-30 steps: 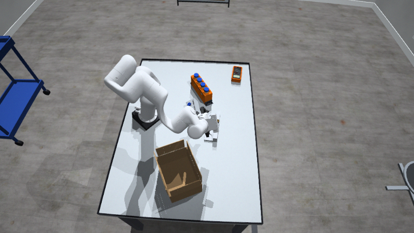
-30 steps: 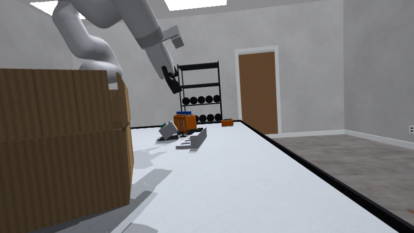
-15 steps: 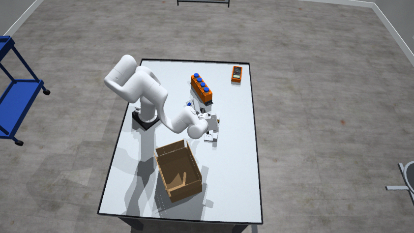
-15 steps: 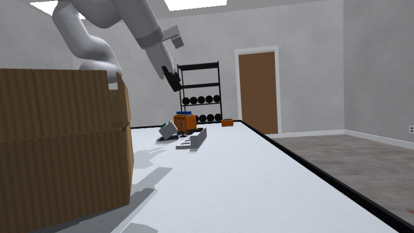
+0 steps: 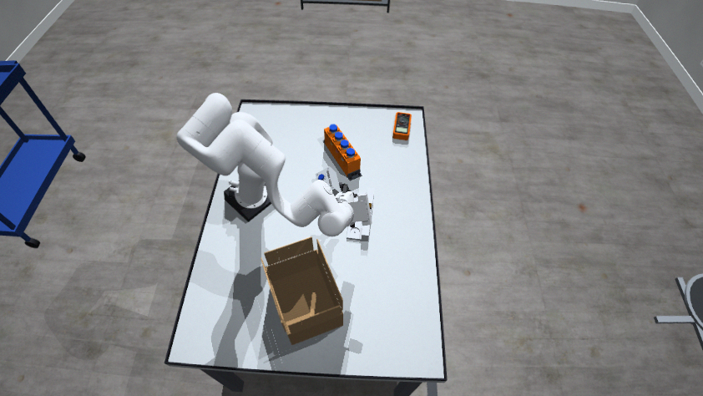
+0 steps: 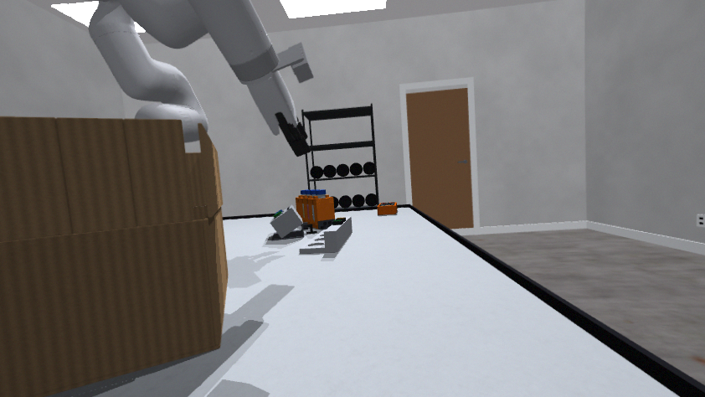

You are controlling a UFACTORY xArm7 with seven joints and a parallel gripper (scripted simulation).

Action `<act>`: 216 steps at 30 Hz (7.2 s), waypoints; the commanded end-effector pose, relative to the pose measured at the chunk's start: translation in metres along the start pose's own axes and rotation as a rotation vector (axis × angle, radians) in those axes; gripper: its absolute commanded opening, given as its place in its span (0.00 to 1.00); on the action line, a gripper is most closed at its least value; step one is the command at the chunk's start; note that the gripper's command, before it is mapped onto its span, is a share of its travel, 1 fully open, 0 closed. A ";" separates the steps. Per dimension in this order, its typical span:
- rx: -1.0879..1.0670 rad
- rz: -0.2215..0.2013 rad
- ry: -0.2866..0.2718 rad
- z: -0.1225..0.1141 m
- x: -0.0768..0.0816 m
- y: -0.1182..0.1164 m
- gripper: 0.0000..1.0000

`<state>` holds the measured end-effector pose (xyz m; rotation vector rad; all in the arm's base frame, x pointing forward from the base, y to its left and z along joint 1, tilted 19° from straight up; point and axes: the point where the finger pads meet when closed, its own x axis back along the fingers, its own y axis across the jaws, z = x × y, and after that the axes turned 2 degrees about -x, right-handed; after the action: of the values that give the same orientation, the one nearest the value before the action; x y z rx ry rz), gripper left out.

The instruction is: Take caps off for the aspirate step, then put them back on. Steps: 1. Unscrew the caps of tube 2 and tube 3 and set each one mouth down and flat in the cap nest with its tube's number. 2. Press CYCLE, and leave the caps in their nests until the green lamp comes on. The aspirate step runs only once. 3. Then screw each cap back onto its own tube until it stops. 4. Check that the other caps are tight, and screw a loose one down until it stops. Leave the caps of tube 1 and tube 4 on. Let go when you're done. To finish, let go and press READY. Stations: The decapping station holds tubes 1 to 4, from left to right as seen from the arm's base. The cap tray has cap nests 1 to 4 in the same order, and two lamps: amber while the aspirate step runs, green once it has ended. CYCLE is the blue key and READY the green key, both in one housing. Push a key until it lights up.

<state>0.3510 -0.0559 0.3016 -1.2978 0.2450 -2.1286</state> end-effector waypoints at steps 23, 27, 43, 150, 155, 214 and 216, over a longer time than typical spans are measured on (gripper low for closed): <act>0.374 -0.100 -0.289 -0.011 -0.071 -0.024 0.46; 0.485 -0.121 -0.361 -0.014 -0.089 -0.032 0.46; 0.885 -0.179 -0.593 -0.020 -0.132 -0.056 0.46; 1.121 -0.502 -0.721 -0.103 -0.357 -0.244 0.46; 1.121 -0.502 -0.721 -0.104 -0.359 -0.242 0.46; 2.133 -0.059 -1.030 -0.106 -0.363 -0.238 0.00; 2.223 -0.008 -1.052 -0.106 -0.363 -0.238 0.00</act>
<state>0.2782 0.3291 0.0890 -0.6469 -1.8437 -0.5160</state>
